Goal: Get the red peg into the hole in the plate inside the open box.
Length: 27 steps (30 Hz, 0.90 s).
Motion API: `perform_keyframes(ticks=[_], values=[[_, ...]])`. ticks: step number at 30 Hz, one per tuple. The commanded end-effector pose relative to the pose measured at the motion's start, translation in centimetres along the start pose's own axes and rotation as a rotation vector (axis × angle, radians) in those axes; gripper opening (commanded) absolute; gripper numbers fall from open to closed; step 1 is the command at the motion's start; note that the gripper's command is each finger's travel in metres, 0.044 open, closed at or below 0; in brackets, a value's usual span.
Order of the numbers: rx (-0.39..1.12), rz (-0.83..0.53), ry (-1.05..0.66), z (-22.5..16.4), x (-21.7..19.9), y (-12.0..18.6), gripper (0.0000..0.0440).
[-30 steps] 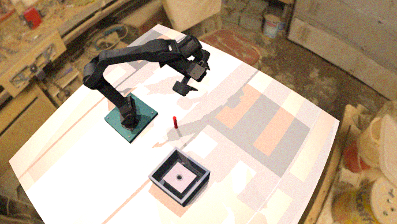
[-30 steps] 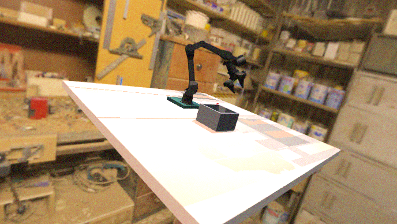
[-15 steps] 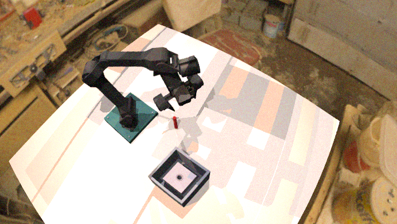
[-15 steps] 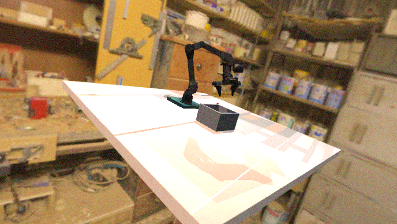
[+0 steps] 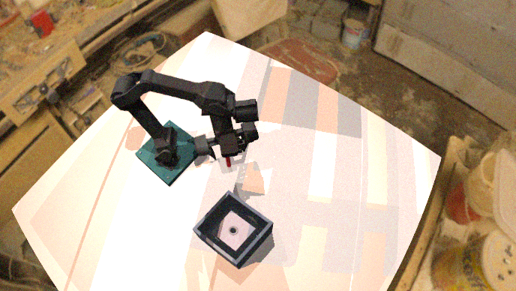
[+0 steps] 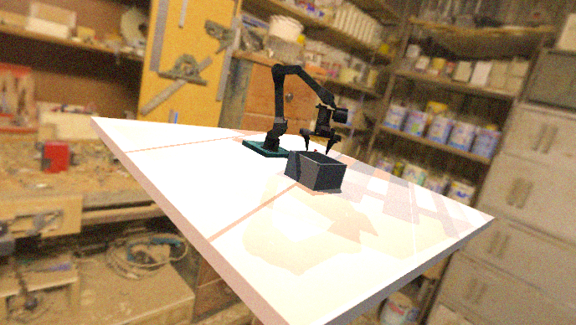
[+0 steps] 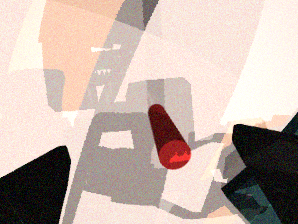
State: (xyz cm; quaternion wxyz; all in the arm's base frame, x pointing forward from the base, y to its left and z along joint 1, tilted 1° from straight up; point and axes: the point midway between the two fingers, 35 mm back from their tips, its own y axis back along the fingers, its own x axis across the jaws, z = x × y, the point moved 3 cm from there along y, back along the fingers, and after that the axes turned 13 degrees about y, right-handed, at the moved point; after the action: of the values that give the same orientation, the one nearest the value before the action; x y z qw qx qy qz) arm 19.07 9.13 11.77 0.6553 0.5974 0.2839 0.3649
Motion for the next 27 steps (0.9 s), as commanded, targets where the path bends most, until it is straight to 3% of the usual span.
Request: perform_keyframes(ticks=[1, 6, 22, 27], values=[[-0.006, -0.011, -0.046, -0.1, -0.4, -1.9, 0.0440], [-0.014, -0.006, -0.099, -0.3, -0.6, -3.6, 0.0419], [0.080, -0.005, -0.173, -0.4, -1.2, -4.4, 0.0005], [0.028, 0.001, -0.145, 0.5, -1.4, -3.5, 0.0000]])
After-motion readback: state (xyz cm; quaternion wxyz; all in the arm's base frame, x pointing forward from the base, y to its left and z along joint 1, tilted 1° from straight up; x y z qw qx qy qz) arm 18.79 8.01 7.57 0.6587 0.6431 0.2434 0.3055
